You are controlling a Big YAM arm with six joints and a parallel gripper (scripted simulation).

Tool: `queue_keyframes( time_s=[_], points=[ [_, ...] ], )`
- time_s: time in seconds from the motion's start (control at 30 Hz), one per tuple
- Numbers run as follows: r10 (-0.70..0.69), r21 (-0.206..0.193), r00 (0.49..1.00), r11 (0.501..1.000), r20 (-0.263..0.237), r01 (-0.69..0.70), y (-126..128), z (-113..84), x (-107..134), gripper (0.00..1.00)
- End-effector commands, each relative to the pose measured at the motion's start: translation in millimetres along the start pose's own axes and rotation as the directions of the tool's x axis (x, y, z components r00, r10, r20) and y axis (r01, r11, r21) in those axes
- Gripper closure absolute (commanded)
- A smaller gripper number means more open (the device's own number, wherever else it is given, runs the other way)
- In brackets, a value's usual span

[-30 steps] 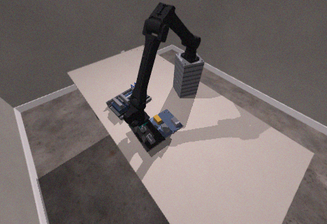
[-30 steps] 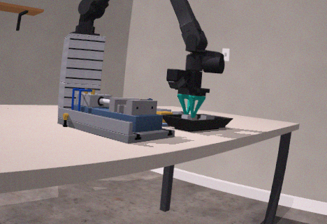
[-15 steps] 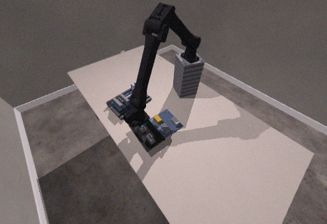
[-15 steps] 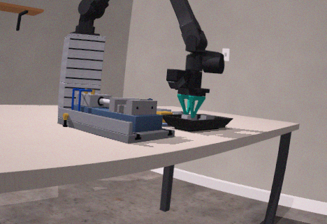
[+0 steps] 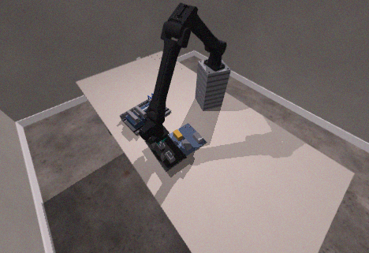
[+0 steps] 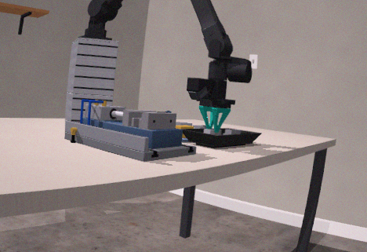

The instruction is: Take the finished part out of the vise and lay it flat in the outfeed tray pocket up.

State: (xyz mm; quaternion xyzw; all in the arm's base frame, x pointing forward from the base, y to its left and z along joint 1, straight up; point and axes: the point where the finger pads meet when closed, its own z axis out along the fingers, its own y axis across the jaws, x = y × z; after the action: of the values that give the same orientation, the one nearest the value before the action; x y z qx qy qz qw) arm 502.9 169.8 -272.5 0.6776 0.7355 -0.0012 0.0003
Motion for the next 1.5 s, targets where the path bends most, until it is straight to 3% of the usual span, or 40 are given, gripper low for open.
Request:
queue_keyframes(
  time_s=[0.0,0.4,0.43,1.47],
  points=[
    [0.000,-0.047,1.000,0.999,-0.008,0.000,24.6,-7.8,5.5,1.00],
    [0.000,-0.047,1.000,0.999,-0.008,0.000,24.6,-7.8,5.5,1.00],
    [0.000,-0.047,1.000,0.999,-0.008,0.000,24.6,-7.8,5.5,0.36],
    [0.000,-0.047,1.000,0.999,-0.008,0.000,24.5,-7.8,5.5,0.36]
  ],
)
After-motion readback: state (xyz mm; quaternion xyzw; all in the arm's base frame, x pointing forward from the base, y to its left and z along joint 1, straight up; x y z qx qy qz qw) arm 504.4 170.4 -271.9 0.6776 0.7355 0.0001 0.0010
